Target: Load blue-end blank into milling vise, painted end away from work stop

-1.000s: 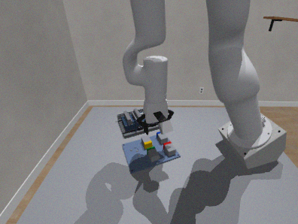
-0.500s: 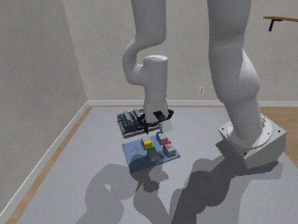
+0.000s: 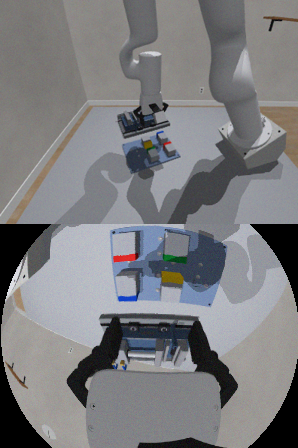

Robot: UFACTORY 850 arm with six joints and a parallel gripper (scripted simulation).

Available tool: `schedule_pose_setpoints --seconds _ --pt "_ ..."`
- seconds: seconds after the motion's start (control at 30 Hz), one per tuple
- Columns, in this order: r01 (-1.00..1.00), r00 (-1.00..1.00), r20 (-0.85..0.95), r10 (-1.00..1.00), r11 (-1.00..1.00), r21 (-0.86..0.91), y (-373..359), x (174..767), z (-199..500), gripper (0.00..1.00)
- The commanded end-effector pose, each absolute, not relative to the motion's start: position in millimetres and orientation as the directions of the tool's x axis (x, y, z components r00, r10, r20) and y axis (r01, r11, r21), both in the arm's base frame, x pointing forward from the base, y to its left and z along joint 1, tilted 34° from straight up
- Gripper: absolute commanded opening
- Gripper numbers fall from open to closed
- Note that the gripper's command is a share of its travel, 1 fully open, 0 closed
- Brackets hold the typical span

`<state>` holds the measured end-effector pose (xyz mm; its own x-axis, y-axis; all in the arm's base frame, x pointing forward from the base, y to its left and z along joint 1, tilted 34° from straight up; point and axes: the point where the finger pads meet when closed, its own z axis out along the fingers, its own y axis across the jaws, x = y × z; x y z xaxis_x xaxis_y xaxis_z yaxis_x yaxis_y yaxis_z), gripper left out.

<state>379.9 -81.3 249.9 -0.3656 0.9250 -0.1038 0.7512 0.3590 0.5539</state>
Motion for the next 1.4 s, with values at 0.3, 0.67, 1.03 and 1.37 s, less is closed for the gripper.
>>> schedule_pose_setpoints --seconds 0.3,0.67,1.03,1.37 --pt "0.751 -0.367 -0.102 0.924 0.36 0.554 -85.1 382.3 250.7 1.0" --pt "0.751 -0.367 -0.102 0.924 0.36 0.554 -83.3 381.8 250.4 1.0" --pt "0.751 -0.367 -0.102 0.924 0.36 0.554 -78.6 380.1 249.8 1.0" --pt "0.751 -0.367 -0.102 0.924 0.36 0.554 -76.2 379.3 249.5 1.0"
